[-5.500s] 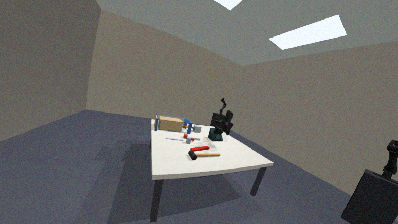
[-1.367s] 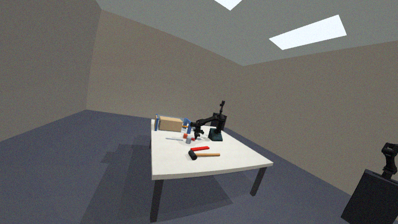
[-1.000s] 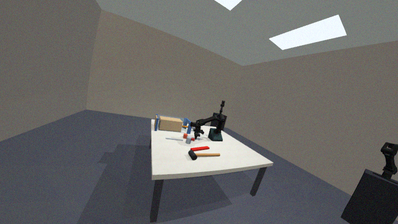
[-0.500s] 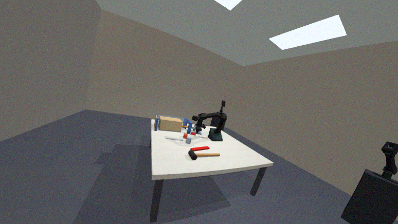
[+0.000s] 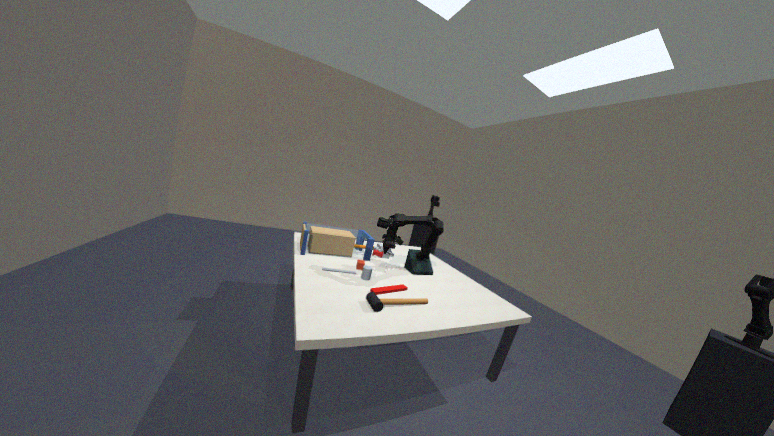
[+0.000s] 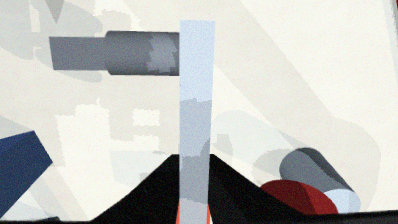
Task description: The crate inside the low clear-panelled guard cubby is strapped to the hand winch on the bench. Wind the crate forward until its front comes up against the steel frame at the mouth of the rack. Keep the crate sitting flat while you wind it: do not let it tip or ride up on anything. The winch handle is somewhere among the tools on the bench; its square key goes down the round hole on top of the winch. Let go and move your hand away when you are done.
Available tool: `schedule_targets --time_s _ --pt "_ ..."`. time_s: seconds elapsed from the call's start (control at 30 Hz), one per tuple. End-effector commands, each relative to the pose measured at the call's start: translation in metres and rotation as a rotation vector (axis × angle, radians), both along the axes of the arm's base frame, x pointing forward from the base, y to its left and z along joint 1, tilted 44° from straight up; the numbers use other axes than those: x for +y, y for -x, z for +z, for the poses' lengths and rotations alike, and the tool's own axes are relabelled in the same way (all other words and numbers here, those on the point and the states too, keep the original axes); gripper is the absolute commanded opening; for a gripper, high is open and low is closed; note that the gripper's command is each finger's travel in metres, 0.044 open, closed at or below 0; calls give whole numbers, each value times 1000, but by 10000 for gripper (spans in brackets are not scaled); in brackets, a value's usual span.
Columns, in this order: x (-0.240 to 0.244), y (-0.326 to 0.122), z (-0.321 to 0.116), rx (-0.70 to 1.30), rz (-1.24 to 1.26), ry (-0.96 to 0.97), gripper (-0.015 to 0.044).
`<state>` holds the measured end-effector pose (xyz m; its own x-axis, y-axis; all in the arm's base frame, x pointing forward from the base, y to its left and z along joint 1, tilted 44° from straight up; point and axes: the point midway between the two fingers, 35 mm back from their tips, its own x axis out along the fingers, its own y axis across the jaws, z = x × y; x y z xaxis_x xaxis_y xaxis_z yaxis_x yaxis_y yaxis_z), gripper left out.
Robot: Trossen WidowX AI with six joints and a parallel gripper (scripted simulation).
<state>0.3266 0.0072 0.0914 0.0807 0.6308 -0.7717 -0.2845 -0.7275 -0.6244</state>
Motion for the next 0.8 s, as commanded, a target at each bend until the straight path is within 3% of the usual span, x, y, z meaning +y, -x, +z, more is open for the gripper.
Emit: schedule_targets --time_s 0.0,0.37,0.77 --pt "-3 -1 1 -7 -2 6 0" --pt "-4 0 -2 18 -26 1 0" --pt "-66 2 -31 328 -498 3 0"
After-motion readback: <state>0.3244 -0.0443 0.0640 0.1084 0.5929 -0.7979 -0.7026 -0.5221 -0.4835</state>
